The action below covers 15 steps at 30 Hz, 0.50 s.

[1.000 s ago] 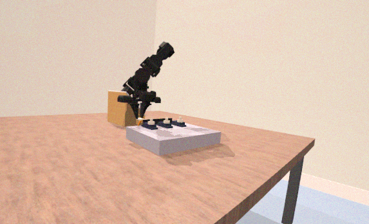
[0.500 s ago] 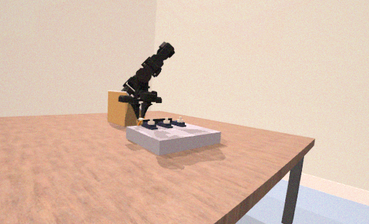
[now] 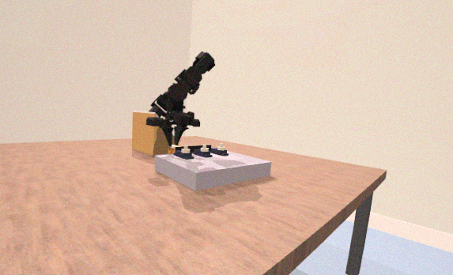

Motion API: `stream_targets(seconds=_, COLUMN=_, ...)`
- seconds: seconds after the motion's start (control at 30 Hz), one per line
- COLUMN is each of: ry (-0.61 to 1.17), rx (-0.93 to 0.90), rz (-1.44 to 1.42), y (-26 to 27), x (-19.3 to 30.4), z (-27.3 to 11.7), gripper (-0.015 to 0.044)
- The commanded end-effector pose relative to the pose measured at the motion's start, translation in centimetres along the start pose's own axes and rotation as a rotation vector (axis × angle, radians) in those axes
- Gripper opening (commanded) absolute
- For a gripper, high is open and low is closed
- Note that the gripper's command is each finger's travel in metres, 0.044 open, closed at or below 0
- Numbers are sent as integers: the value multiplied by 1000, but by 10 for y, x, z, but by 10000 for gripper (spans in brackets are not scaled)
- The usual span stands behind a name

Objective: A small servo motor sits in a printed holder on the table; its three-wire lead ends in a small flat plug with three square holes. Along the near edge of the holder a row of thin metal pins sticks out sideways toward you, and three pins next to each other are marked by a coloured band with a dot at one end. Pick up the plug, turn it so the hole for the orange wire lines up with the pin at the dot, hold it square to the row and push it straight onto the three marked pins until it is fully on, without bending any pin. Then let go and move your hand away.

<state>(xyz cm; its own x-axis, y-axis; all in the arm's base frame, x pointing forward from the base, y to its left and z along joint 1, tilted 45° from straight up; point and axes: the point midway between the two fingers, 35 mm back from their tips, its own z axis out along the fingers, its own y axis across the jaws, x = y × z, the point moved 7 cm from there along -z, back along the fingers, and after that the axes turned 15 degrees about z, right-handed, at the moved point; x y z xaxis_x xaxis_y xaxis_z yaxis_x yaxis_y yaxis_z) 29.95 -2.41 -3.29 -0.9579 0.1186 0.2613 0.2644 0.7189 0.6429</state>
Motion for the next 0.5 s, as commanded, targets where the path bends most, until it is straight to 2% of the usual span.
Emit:
stream_targets(seconds=0.0, ry=-5, rx=-6, rz=1, y=1, x=-4, z=-1, gripper=0)
stream_targets(seconds=0.17, ry=-5, rx=-6, rz=1, y=3, x=-7, z=-1, gripper=0)
stream_targets(seconds=0.47, ry=-5, rx=-6, rz=1, y=2, x=-4, z=-2, gripper=236)
